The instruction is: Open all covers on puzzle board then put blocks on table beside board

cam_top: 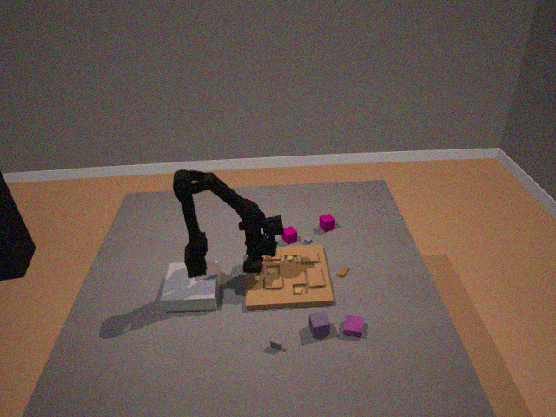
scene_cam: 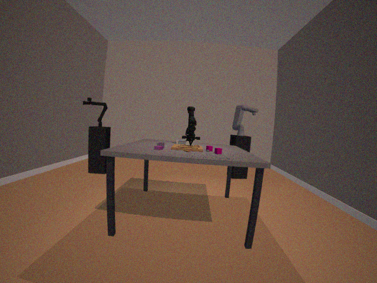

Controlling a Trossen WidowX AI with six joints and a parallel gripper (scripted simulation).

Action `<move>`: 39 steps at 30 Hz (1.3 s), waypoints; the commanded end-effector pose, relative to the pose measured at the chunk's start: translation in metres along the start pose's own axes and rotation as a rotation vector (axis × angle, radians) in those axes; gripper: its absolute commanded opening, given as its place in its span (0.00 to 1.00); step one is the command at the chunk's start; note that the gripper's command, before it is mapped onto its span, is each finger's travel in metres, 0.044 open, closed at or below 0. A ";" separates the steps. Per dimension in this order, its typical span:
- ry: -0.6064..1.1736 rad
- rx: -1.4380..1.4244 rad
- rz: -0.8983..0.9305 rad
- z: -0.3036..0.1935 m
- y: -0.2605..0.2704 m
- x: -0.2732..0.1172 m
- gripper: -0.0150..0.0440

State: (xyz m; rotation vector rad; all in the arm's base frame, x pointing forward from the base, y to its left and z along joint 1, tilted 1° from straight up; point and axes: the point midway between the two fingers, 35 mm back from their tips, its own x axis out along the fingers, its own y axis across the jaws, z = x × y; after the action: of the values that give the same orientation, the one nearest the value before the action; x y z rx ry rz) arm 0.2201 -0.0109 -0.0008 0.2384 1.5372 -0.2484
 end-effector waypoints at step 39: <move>0.008 -0.002 0.000 0.001 0.004 -0.041 0.50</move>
State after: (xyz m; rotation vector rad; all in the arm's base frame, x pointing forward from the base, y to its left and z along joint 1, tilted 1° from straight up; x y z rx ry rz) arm 0.2257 -0.0080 0.0487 0.2349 1.5295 -0.2431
